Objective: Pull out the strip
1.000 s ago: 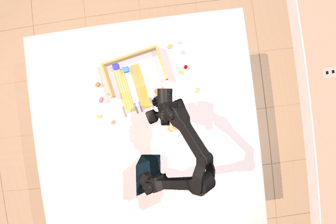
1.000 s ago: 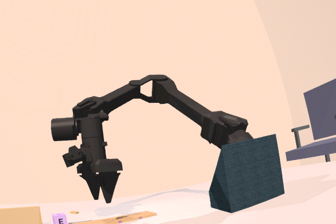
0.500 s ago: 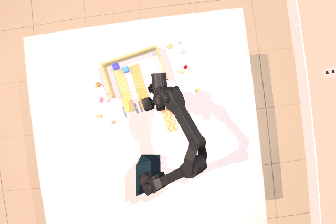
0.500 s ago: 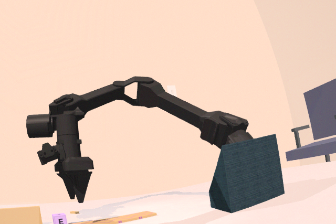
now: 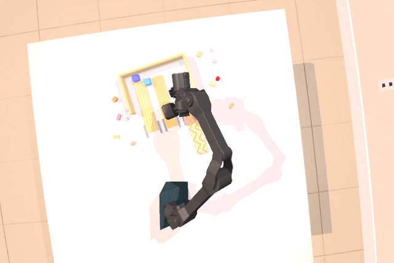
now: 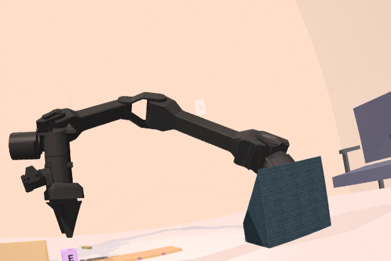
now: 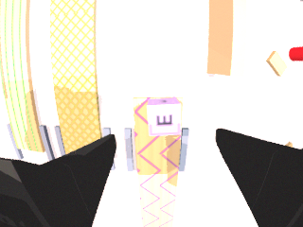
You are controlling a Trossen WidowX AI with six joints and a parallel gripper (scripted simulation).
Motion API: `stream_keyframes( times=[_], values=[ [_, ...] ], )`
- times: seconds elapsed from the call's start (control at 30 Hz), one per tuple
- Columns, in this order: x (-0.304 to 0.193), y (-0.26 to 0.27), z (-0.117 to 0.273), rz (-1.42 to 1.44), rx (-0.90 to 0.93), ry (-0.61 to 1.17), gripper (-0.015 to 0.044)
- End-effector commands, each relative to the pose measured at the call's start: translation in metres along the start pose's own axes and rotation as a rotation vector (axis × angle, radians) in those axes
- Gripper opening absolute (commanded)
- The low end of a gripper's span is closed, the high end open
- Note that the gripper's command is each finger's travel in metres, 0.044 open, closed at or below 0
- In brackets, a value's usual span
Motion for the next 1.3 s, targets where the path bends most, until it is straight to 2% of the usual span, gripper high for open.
stream_keyframes(
  times=[0.0,0.07,1.17,1.27],
  values=[
    [0.001,0.0,-0.007,-0.003,0.0,0.004,0.0282],
    [0.002,0.0,-0.01,-0.003,0.0,0.004,0.025],
    [0.002,-0.001,-0.055,-0.003,-0.003,0.005,0.025],
    [0.003,0.0,-0.052,-0.007,0.001,0.001,0.0171]
  ],
)
Point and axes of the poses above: the point midway between the two fingers, 35 mm back from their tips, its own z axis back along the fingers, its own y axis across the jaws, x = y × z, the point moved 3 cm from there along z, back along the fingers, and after that the axes turned 12 degrees about -z, right-handed, at the moved point
